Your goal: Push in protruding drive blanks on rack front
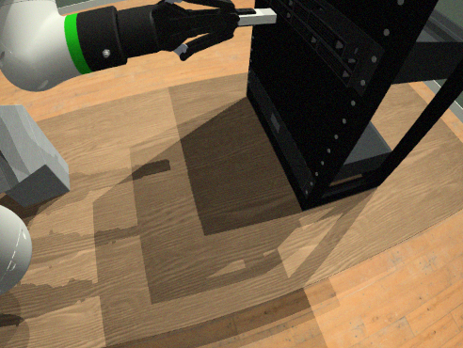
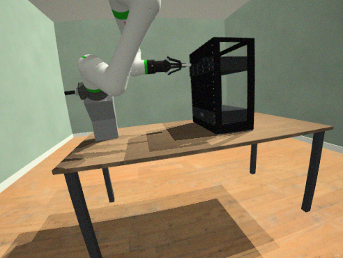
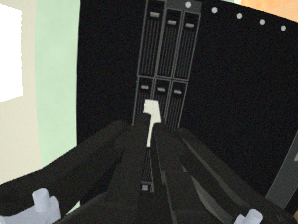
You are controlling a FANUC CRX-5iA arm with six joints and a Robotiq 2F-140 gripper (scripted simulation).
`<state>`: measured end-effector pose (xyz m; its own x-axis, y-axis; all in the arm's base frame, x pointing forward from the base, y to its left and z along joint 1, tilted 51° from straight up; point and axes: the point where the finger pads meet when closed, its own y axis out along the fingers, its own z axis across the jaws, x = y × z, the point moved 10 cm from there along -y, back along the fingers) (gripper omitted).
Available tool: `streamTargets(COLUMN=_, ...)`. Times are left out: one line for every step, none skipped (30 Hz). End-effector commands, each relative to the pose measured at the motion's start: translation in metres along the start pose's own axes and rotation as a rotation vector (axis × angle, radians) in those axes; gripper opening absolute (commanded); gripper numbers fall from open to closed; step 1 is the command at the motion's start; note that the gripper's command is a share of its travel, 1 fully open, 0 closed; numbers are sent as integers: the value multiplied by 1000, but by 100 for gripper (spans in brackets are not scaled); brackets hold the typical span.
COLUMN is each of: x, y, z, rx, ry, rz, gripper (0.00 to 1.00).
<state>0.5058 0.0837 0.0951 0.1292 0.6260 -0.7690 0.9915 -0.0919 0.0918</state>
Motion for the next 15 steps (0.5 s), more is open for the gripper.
streamTargets(x=-7, y=0, z=3, rx=-2, ry=1, rz=-1, gripper=10)
streamTargets(x=-12, y=0, z=6, rx=-2, ry=1, rz=-1, gripper=10)
streamTargets(x=-18, y=0, z=8, rx=-2, ry=1, rz=-1, gripper=10)
streamTargets(x=-23, y=0, z=11, rx=-2, ry=1, rz=-1, gripper=10)
streamTargets(x=-29, y=0, z=14, rx=-2, ry=1, rz=-1, gripper=10)
streamTargets(x=-34, y=0, z=17, rx=-2, ry=1, rz=-1, gripper=10)
streamTargets(x=-39, y=0, z=20, rx=-2, ry=1, rz=-1, gripper=10)
streamTargets(x=-45, y=0, z=23, rx=-2, ry=1, rz=-1, gripper=10)
streamTargets(x=-50, y=0, z=25, rx=-2, ry=1, rz=-1, gripper=10)
streamTargets(x=-55, y=0, z=28, rx=-2, ry=1, rz=-1, gripper=10)
streamTargets(x=-59, y=0, z=30, rx=-2, ry=1, rz=-1, gripper=10)
streamTargets(x=-64, y=0, z=32, rx=-2, ry=1, rz=-1, gripper=10)
streamTargets(x=-68, y=0, z=35, rx=-2, ry=1, rz=-1, gripper=10)
streamTargets(x=-71, y=0, z=36, rx=-2, ry=1, rz=-1, gripper=10)
streamTargets(x=-75, y=0, z=38, rx=-2, ry=1, rz=-1, gripper=10)
